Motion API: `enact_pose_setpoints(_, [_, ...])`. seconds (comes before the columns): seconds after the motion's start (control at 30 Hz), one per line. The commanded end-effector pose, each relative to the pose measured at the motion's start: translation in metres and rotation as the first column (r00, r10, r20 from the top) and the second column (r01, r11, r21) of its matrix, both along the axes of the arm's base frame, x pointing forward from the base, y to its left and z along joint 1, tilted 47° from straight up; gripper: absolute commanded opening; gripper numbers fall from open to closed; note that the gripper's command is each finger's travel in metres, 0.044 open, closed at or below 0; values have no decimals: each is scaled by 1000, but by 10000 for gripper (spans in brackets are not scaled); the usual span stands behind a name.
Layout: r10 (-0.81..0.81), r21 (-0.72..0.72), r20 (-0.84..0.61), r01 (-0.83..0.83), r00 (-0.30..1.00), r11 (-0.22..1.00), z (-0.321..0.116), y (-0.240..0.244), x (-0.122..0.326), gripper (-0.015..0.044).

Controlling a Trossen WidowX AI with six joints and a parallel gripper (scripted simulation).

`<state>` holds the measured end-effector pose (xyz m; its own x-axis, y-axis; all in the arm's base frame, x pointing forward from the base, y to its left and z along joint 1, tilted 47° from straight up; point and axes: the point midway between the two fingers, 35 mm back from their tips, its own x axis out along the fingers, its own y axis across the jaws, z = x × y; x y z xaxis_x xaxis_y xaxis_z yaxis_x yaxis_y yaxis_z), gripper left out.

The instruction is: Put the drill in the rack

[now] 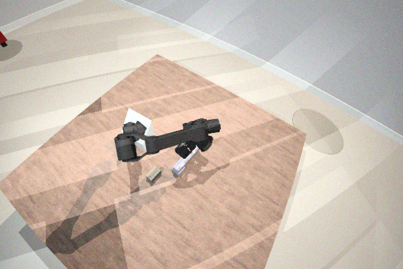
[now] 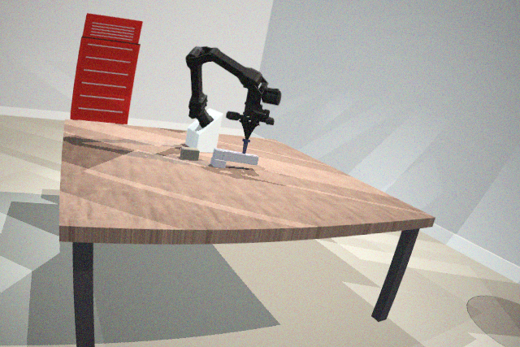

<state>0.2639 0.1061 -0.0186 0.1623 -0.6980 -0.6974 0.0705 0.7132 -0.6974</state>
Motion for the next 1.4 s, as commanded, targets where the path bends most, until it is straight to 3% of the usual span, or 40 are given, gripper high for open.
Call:
enact_pose_setpoints(0.0, [-12, -7, -12, 12, 1000, 1000, -6, -6, 1, 0])
enact_pose_setpoints(1.37, [-13, -7, -12, 12, 1000, 1000, -16, -17, -2, 0])
